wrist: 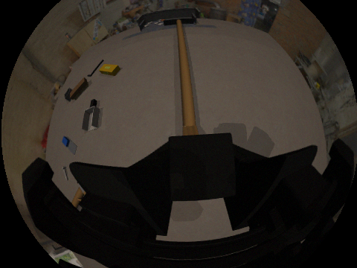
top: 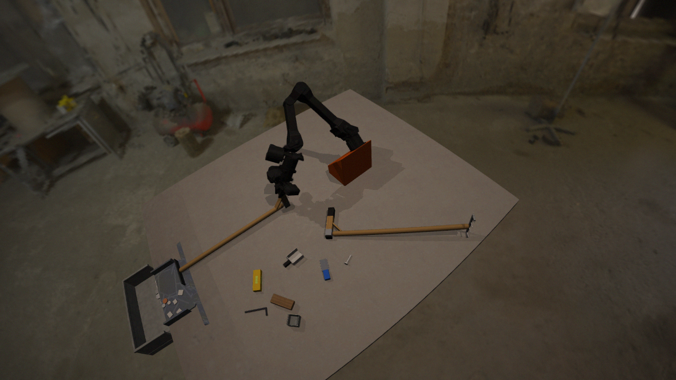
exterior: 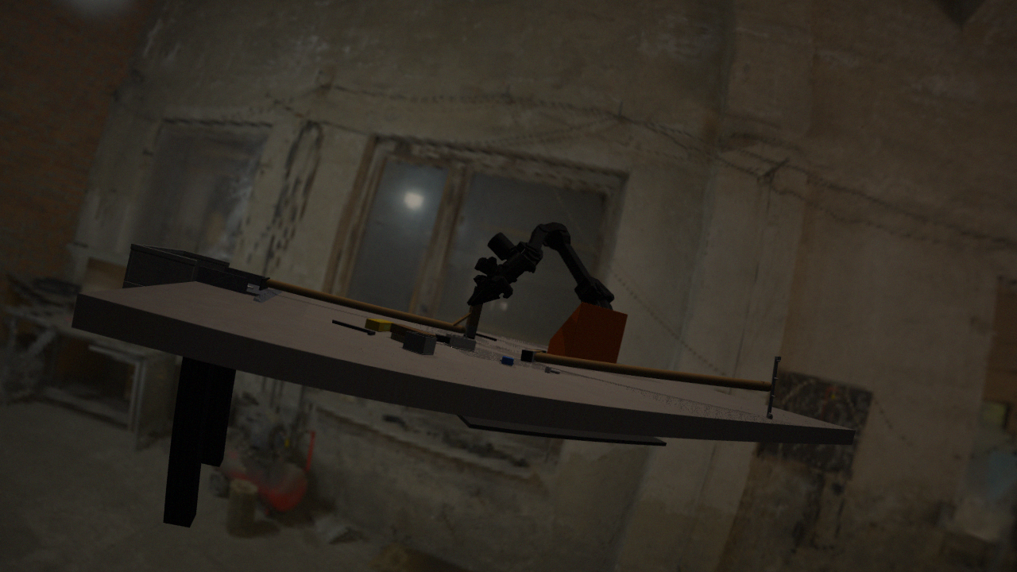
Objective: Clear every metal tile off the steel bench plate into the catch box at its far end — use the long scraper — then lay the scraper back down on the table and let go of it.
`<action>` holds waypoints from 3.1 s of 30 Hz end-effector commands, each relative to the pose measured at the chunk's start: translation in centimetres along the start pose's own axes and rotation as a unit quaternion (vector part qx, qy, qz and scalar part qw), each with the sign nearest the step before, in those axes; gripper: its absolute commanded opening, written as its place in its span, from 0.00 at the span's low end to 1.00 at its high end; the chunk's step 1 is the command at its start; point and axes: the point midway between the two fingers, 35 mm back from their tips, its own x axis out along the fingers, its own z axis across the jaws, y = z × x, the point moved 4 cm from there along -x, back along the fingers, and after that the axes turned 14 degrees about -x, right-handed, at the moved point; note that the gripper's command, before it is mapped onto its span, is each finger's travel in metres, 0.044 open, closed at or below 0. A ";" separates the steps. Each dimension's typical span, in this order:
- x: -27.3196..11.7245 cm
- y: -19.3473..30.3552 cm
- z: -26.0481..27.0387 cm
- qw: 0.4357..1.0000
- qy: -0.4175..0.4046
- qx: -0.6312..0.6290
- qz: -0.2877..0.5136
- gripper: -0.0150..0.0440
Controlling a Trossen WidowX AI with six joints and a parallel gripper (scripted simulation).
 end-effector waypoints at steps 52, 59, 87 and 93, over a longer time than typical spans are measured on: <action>-3.8 5.5 1.2 1.000 0.000 -0.001 -0.002 0.70; -4.6 5.4 1.2 1.000 -0.001 0.000 -0.002 1.00; -11.0 4.3 1.1 0.999 0.010 -0.008 -0.030 1.00; -12.7 2.7 1.0 0.998 0.021 -0.017 -0.065 1.00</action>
